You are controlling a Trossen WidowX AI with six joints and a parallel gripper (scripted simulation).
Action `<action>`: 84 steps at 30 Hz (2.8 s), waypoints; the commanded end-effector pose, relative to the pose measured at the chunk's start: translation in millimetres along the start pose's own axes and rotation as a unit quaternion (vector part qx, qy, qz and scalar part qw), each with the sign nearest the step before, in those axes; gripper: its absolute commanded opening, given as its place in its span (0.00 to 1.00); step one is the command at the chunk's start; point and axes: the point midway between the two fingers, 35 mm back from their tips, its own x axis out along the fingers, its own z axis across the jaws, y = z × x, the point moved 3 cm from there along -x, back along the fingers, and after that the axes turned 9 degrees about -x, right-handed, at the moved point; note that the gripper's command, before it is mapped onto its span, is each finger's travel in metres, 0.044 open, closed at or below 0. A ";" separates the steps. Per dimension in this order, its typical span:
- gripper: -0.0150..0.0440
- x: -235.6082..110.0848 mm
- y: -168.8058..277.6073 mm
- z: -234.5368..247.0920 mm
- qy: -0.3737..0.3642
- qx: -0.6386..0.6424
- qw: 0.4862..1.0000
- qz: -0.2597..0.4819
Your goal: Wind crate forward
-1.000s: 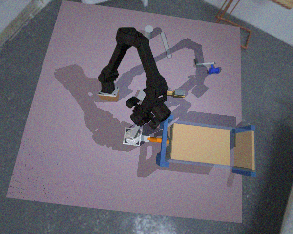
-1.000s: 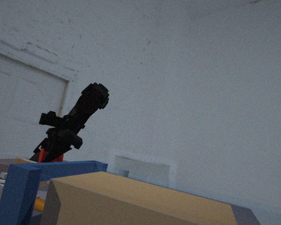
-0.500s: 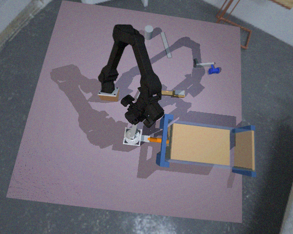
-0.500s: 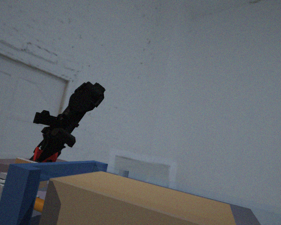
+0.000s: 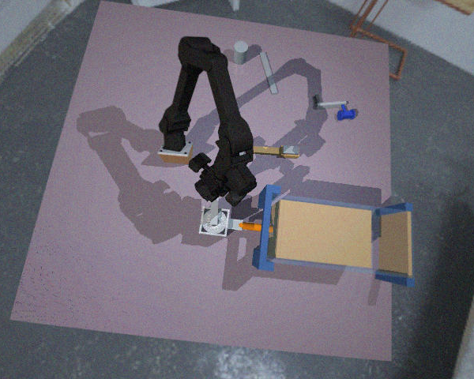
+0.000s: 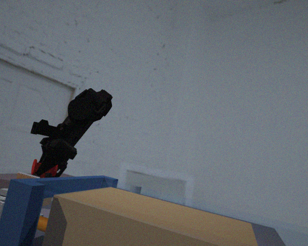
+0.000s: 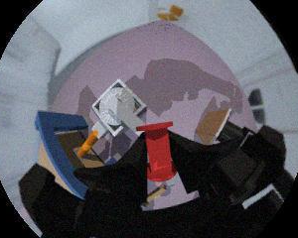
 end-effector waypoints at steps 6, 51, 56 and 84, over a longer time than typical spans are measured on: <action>0.25 7.9 -15.4 -18.4 0.017 0.008 1.000 -0.009; 0.25 33.3 -73.3 -42.5 0.017 0.009 1.000 -0.012; 0.25 36.1 -80.0 -42.5 0.017 0.009 1.000 -0.012; 0.25 50.9 -117.8 -32.1 0.017 0.010 1.000 -0.014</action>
